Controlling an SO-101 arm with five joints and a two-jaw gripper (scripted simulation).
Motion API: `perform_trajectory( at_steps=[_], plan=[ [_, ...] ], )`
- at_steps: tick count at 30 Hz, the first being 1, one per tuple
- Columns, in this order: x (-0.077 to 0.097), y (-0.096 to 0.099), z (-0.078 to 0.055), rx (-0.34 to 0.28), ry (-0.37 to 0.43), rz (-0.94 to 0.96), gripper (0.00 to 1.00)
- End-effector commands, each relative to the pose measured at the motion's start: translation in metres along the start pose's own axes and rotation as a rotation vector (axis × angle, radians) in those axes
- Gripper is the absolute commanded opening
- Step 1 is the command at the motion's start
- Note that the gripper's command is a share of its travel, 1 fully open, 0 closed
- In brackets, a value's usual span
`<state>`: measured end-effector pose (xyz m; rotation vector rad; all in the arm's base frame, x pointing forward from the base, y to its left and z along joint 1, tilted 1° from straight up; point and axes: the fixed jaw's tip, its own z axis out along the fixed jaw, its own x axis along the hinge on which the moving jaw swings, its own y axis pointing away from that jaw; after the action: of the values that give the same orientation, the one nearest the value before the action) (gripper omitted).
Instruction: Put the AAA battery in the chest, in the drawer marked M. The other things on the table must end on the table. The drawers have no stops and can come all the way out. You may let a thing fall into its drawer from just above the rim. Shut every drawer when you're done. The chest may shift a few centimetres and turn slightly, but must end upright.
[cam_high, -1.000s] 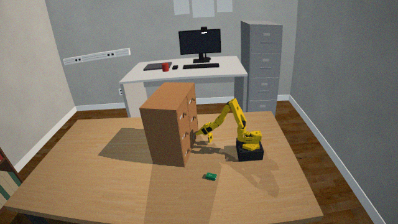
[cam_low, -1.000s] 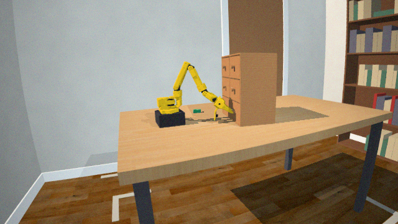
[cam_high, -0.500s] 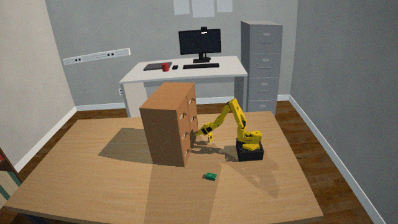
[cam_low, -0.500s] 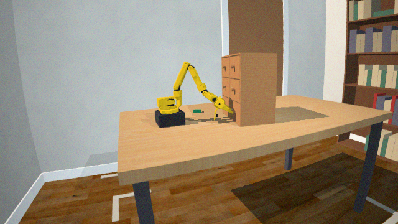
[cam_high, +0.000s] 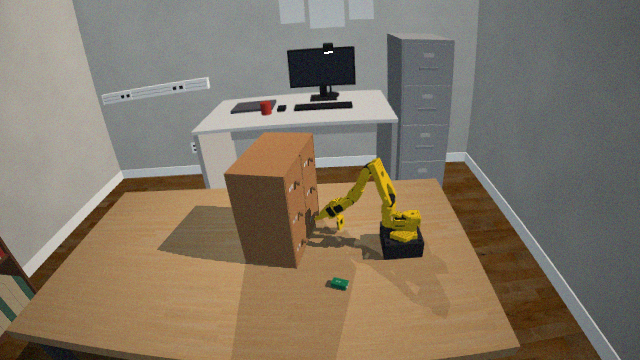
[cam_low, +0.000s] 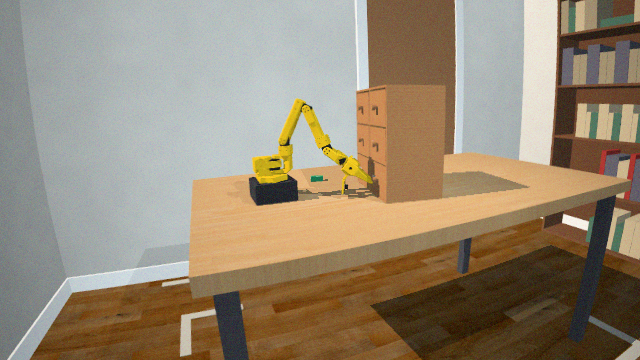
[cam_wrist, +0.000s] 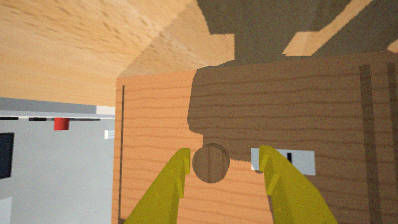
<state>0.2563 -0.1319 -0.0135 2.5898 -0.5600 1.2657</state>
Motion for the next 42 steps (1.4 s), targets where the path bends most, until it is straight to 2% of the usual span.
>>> perform_trajectory(
  at_steps=[1,18,28,42],
  plan=[
    [-0.001,0.004,-0.008,-0.01,0.017,0.02,0.21],
    [-0.021,0.012,-0.035,-0.039,0.019,0.063,0.21],
    [-0.021,0.012,-0.035,-0.039,0.019,0.063,0.21],
    [-0.008,0.011,-0.049,-0.033,-0.073,0.069,0.21]
  ],
)
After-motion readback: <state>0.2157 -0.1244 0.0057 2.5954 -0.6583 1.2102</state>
